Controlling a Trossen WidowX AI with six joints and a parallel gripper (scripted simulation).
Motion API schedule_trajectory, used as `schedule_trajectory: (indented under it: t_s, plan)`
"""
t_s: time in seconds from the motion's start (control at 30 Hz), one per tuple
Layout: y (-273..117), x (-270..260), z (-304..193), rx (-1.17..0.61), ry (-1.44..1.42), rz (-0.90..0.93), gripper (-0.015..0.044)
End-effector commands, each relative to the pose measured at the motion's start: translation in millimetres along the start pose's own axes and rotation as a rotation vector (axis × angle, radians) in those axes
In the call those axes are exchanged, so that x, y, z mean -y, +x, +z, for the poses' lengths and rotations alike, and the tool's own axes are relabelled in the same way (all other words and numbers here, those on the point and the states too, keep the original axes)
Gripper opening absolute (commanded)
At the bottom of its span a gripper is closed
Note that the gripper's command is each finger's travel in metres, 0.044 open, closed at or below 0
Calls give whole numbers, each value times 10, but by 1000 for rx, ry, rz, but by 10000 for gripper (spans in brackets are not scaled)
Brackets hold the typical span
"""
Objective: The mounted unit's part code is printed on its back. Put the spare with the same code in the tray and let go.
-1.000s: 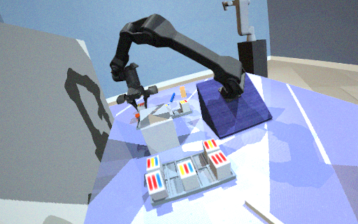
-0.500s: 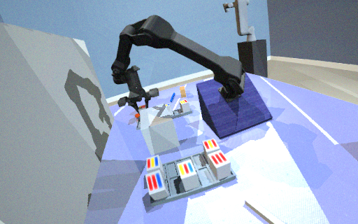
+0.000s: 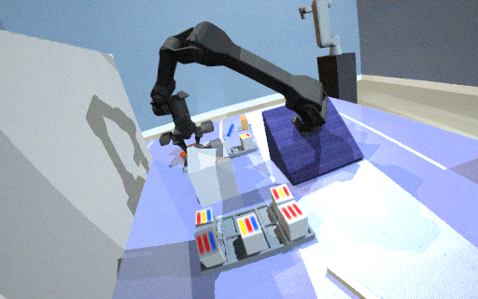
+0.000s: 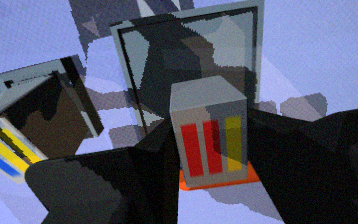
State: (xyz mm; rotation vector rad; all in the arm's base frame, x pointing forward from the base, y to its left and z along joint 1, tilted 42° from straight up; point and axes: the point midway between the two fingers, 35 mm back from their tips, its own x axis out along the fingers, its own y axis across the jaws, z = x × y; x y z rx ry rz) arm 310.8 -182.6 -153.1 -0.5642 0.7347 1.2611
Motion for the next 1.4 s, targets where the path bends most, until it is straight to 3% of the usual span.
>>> schedule_trajectory:
  t_s: [0.0,0.1,0.67,0.9,1.37]
  plan:
    - [36,-11,7,4,5,0,0]
    - [59,-16,10,5,4,0,0]
    - [4,-3,2,0,0,0,440]
    - [-1012,-15,-4,0,6,1,440]
    - [-1027,1,-44,-8,12,-23,440]
